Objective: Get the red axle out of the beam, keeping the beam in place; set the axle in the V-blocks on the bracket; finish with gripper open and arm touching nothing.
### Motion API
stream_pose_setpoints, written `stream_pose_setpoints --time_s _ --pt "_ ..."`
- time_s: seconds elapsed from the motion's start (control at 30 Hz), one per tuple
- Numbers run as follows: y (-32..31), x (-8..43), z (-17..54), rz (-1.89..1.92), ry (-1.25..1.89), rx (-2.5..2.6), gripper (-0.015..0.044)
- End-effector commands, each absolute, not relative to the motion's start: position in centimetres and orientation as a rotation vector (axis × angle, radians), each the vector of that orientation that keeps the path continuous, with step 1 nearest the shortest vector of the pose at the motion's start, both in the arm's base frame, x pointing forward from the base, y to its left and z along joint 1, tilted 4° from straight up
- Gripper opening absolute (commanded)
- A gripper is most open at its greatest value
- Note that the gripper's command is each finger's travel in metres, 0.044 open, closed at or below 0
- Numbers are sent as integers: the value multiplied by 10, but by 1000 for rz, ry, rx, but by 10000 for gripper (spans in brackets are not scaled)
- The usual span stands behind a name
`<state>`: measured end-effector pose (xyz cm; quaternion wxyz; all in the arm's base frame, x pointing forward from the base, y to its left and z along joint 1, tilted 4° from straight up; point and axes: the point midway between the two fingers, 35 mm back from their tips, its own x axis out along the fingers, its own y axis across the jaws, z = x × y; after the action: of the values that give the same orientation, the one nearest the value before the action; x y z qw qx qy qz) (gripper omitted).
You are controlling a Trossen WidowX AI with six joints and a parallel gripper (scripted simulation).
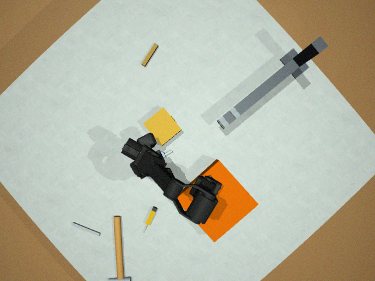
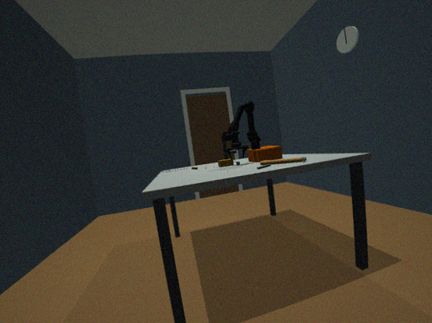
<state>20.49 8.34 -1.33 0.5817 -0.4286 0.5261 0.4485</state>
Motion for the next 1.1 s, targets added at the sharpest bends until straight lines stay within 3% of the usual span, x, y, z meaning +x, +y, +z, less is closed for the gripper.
stream_pose_setpoints --time_s 0.0,0.83,1.07 --pt "82 204 -18 1046 1232 -1007 440" --pt "85 205 -55 1047 1233 -1007 440" --pt "85 205 -55 1047 1233 -1007 256"
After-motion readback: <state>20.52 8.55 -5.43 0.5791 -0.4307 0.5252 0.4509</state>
